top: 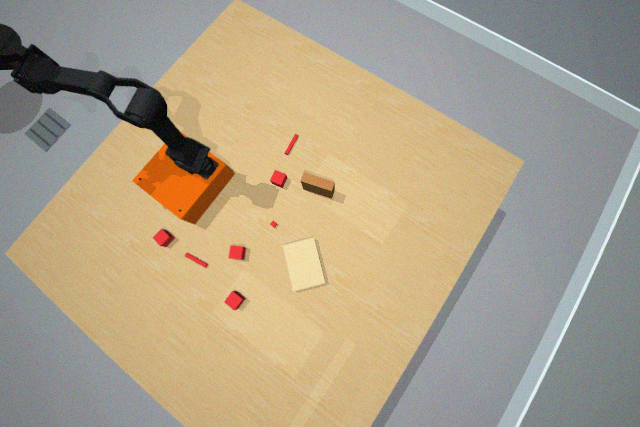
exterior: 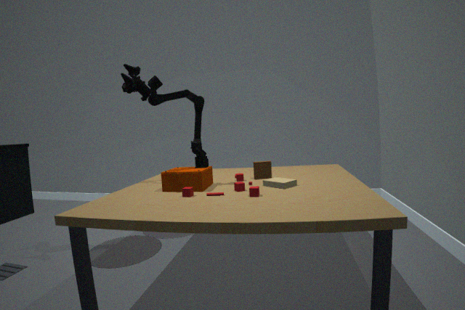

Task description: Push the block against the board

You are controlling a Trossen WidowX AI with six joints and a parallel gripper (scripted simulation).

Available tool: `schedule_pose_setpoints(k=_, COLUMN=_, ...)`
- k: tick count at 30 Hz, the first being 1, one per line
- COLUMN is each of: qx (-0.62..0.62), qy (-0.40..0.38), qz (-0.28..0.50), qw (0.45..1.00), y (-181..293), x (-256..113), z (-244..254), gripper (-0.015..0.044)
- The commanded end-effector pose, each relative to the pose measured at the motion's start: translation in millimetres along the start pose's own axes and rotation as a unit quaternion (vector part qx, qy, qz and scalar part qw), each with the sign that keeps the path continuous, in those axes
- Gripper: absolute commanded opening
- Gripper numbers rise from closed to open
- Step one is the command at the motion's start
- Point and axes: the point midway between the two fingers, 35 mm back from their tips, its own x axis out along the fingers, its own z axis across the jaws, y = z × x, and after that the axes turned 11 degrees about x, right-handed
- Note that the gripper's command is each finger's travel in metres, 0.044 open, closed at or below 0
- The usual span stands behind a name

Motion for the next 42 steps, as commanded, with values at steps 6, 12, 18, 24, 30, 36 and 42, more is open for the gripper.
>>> schedule_pose_setpoints(k=6, qx=-0.002, qy=0.004, qz=0.002, qw=1.000, y=1, x=3, z=-6, gripper=0.0243)
schedule_pose_setpoints(k=12, qx=-0.009, qy=0.020, qz=0.011, qw=1.000, y=7, x=17, z=-31, gripper=0.0085)
schedule_pose_setpoints(k=18, qx=-0.016, qy=0.044, qz=0.018, qw=0.999, y=13, x=31, z=-61, gripper=0.0000)
schedule_pose_setpoints(k=24, qx=-0.024, qy=0.069, qz=0.027, qw=0.997, y=22, x=44, z=-92, gripper=0.0000)
schedule_pose_setpoints(k=30, qx=-0.035, qy=0.095, qz=0.037, qw=0.994, y=33, x=54, z=-124, gripper=0.0000)
schedule_pose_setpoints(k=36, qx=-0.037, qy=0.126, qz=0.057, qw=0.990, y=52, x=60, z=-156, gripper=0.0000)
schedule_pose_setpoints(k=42, qx=-0.038, qy=0.157, qz=0.079, qw=0.984, y=73, x=62, z=-187, gripper=0.0000)
